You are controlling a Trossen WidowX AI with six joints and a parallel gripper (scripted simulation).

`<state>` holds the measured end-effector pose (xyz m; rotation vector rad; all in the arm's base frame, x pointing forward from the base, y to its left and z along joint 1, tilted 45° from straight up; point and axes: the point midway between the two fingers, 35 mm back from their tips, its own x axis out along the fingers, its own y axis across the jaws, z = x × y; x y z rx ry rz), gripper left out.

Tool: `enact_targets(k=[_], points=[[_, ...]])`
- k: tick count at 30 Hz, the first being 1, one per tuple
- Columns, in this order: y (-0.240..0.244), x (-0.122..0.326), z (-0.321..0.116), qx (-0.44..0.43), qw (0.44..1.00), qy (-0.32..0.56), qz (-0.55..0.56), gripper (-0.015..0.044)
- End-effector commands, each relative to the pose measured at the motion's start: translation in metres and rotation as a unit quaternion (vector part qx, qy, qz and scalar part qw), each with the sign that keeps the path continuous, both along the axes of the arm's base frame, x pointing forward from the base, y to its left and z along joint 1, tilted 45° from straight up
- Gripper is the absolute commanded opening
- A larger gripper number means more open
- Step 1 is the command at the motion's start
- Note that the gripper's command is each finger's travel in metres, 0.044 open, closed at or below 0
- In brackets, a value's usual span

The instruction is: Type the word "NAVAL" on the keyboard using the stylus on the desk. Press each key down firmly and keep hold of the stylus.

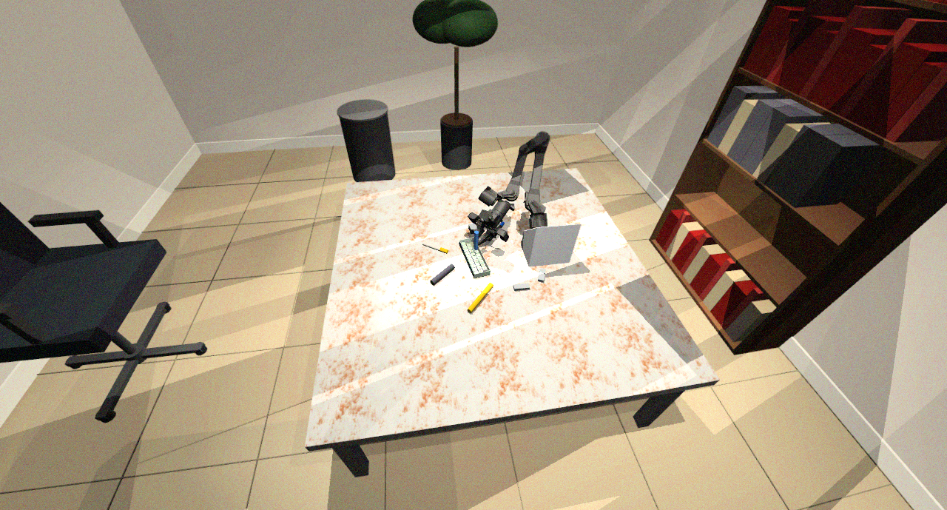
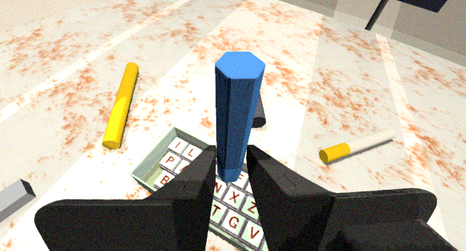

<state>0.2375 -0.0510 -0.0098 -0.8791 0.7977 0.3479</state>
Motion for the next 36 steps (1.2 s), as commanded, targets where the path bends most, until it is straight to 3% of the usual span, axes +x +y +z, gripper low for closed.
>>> enact_targets(k=[1,17,36], points=[[0.009,0.0,-0.009,0.001,1.0,0.003,-0.001,0.0],[0.042,-0.002,-0.032,0.002,1.0,-0.006,-0.002,0.0],[0.028,-0.003,-0.046,0.002,1.0,-0.005,-0.002,0.0]])
